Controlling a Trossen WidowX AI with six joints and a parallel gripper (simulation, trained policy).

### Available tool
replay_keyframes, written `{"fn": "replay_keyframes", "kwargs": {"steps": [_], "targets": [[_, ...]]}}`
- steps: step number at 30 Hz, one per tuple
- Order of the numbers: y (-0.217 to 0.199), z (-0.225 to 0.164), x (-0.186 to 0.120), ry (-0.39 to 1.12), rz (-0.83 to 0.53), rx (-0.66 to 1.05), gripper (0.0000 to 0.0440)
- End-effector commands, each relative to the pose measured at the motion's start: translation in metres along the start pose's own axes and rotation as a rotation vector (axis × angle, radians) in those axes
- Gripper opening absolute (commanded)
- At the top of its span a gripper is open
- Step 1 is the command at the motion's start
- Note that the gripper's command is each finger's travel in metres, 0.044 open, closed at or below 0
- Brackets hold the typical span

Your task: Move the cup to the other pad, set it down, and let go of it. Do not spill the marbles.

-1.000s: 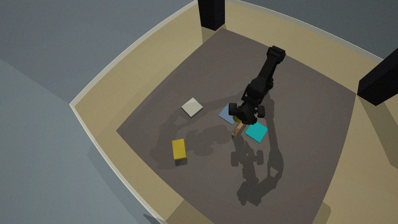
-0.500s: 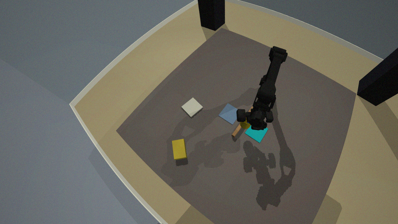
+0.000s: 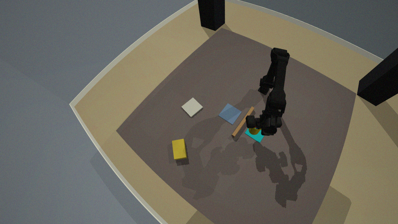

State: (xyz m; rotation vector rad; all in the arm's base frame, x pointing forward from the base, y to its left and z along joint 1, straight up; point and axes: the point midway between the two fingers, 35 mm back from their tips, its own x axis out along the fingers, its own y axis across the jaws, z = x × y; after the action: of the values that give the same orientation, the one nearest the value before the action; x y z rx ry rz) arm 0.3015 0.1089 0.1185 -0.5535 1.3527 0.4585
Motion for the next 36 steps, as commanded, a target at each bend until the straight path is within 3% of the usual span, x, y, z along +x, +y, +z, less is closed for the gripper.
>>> {"fn": "replay_keyframes", "kwargs": {"steps": [1,13,27,32,36], "targets": [[0.01,0.002,0.007,0.0,-0.001,0.002,0.0],[0.029,-0.002,0.036,0.011,-0.01,0.025,0.0],[0.029,-0.007,0.056,-0.005,-0.018,0.067,0.0081],[0.026,0.0,0.049,-0.054,-0.011,0.096,0.0157],[0.025,0.005,0.04,-0.098,-0.006,0.098,0.0151]]}}
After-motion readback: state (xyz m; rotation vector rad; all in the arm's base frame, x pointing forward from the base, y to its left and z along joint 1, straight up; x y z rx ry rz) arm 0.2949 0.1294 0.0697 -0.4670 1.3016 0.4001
